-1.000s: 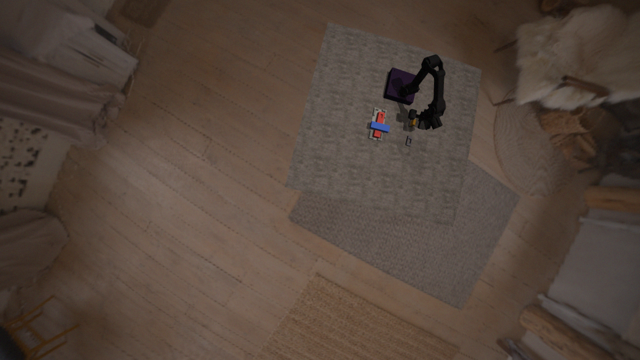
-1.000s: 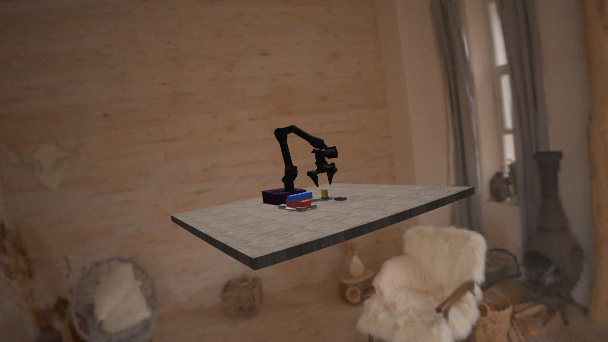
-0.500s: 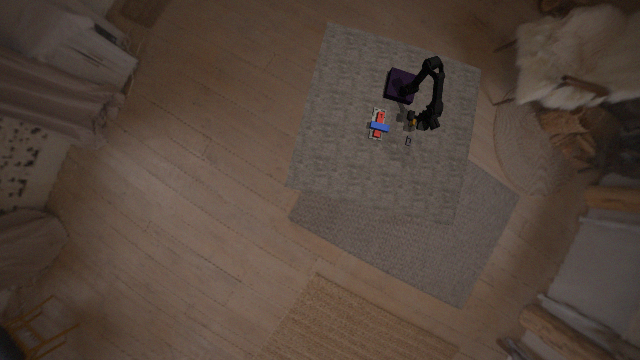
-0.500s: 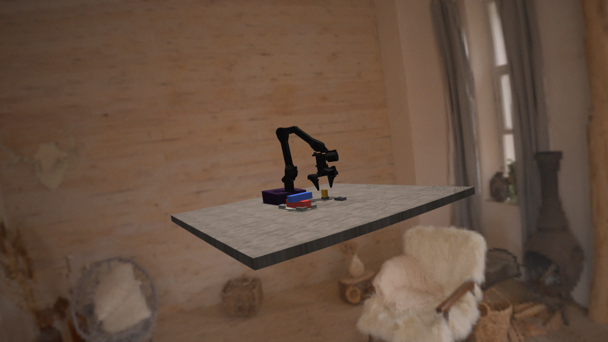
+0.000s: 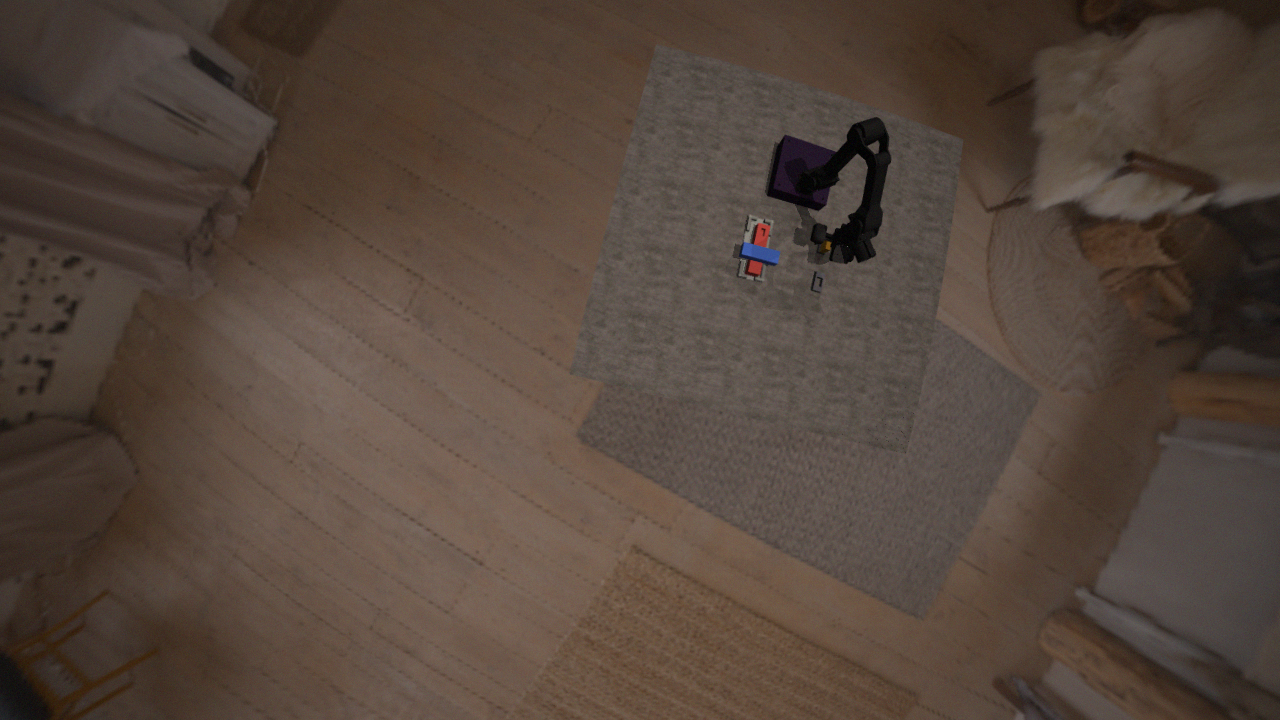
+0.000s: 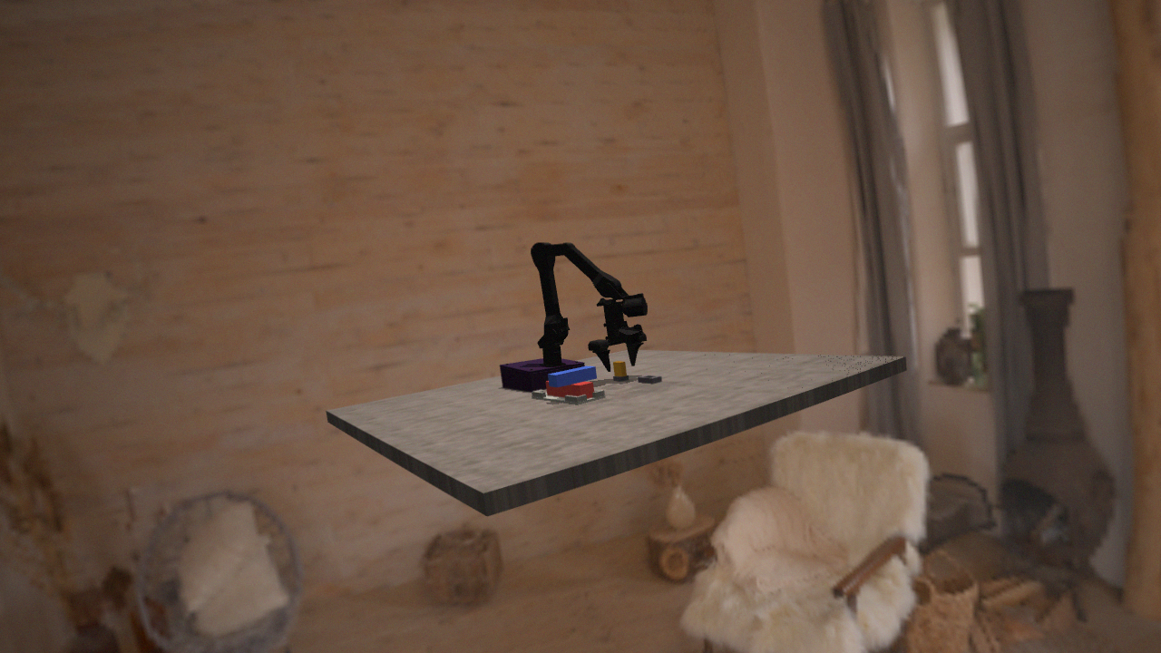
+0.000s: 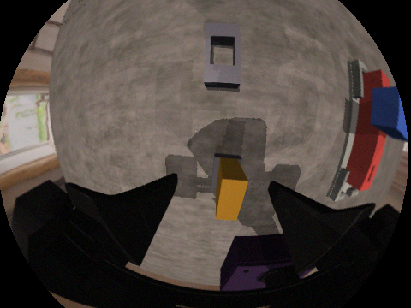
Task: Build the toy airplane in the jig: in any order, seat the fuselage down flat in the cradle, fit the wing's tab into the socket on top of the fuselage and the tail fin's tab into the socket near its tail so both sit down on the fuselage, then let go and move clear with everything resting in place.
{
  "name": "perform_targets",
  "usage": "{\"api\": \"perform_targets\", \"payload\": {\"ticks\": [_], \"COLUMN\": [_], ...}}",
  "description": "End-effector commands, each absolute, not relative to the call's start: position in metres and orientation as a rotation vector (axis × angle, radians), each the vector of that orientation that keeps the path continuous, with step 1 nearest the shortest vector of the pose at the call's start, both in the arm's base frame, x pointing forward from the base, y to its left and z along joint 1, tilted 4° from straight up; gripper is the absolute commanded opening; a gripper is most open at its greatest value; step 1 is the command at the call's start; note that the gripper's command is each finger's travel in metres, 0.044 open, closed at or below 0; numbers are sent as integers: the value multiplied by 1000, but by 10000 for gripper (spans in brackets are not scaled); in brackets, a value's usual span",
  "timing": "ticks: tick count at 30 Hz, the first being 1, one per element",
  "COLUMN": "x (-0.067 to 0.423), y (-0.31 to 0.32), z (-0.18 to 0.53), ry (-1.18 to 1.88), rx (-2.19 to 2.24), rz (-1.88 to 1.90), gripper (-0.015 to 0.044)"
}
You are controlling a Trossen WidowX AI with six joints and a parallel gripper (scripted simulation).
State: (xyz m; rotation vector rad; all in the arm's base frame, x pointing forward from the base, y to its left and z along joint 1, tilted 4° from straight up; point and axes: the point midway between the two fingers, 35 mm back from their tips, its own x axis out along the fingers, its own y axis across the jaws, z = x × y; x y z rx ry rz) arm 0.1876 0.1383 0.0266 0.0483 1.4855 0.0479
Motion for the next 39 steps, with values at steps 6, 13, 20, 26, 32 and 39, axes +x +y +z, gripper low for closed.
{"api": "perform_targets", "payload": {"ticks": [6,13,20,26,32,39], "x": [185,185,185,185,185,185], "y": [136,136,136,136,136,137], "z": [11,11,11,11,13,25], "ry": [1496,1496,1496,1496,1498,1510], "rx": [43,43,43,43,42,37], "rz": [36,36,36,36,35,32], "gripper": [440,256,72,32,0,0]}}
